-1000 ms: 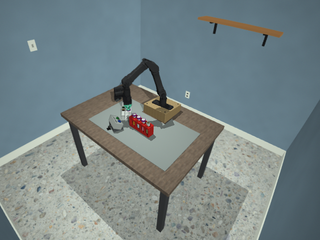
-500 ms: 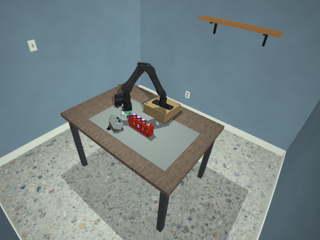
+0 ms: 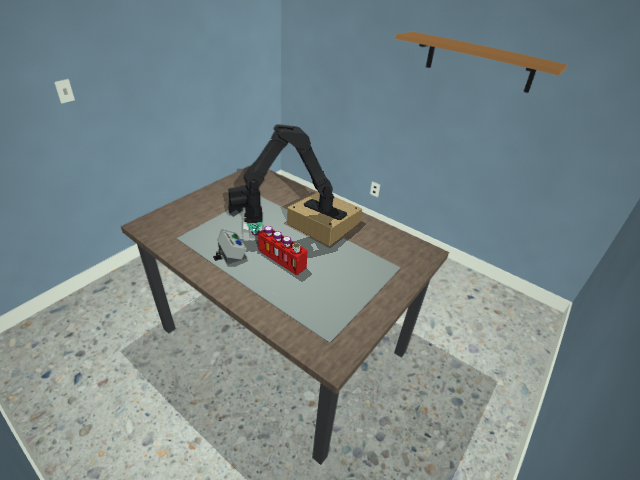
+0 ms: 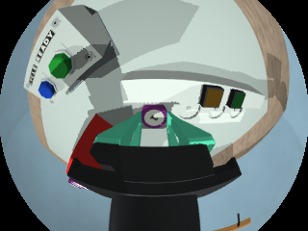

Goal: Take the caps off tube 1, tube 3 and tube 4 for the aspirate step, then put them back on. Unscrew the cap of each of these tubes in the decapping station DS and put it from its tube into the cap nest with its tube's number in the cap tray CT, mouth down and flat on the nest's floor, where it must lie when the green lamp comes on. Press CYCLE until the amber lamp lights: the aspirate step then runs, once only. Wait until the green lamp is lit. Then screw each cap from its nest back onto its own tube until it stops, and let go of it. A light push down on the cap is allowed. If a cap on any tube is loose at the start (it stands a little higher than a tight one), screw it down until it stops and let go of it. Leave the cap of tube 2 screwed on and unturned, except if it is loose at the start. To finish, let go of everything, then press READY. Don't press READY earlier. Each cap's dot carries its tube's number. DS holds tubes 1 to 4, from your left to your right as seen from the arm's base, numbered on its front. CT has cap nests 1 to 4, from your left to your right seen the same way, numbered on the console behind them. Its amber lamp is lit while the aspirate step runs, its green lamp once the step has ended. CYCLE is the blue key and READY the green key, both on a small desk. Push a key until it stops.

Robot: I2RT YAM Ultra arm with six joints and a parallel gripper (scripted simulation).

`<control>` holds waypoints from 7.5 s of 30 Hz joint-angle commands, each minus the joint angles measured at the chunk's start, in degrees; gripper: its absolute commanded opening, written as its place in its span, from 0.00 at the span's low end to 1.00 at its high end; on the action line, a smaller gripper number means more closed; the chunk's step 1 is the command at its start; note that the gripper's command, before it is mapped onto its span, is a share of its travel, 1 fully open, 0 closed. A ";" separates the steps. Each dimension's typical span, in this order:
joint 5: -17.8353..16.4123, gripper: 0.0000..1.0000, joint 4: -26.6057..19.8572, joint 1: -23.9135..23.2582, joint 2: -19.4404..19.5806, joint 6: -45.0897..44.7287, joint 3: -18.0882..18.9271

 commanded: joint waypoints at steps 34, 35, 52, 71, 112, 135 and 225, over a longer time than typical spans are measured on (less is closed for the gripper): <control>0.06 0.47 2.22 -0.22 0.94 -0.33 -0.48; 0.06 0.47 2.22 -0.22 0.94 -0.33 -0.48; 0.04 0.47 -6.19 0.19 -4.35 0.08 2.62; -0.01 0.47 -24.67 1.06 -11.62 0.96 13.80; -2.14 0.49 -26.85 31.04 -13.23 86.57 13.08; -2.13 0.49 -18.99 30.90 -11.13 86.43 7.32; -2.13 0.00 -16.93 30.80 -10.66 -19.66 5.73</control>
